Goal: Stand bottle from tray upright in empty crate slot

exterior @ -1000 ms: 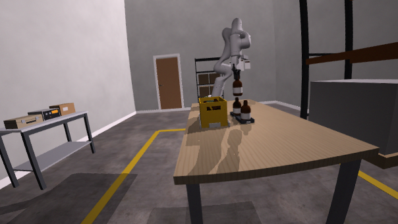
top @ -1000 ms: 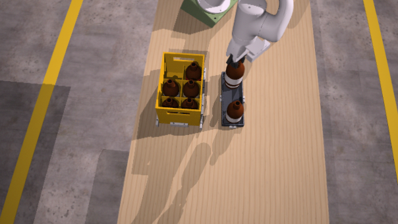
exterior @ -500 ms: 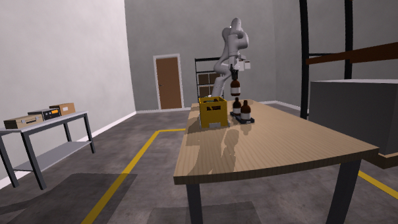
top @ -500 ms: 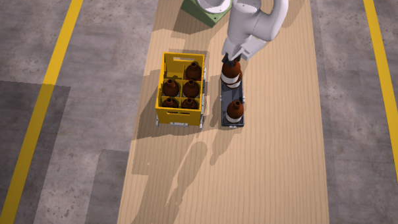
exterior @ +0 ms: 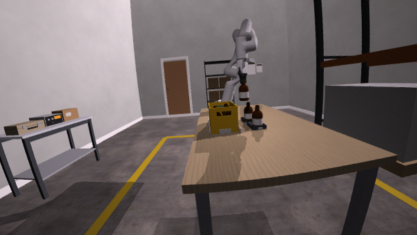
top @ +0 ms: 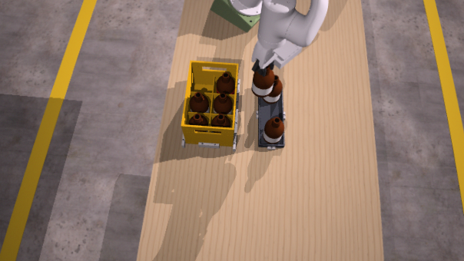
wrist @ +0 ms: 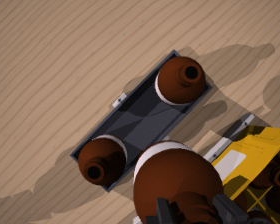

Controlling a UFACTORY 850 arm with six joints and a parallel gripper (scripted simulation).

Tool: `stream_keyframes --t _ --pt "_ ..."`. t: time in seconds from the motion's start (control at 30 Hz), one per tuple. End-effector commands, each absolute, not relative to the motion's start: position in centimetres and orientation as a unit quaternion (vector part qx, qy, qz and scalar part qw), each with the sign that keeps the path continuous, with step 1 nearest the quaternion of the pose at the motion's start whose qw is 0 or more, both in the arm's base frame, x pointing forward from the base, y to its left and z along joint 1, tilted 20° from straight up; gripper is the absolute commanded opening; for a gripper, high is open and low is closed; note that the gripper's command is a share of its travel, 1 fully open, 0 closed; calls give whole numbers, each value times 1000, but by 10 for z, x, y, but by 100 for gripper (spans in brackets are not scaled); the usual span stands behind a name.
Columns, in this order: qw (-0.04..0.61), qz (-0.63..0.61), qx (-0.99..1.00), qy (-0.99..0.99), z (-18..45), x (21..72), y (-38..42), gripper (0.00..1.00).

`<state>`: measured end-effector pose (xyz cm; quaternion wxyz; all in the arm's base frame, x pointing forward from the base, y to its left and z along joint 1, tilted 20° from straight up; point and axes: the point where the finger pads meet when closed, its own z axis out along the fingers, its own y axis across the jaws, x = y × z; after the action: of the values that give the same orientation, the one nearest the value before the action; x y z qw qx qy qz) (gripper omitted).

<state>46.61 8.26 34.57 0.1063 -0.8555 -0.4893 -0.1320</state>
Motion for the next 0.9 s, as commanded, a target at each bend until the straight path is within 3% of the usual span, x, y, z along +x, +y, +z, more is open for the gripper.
stream_keyframes --t 0.0,0.87 --pt "106 -133 -855 -489 344 466 75 0" --pt "106 -133 -855 -489 329 465 30 0"
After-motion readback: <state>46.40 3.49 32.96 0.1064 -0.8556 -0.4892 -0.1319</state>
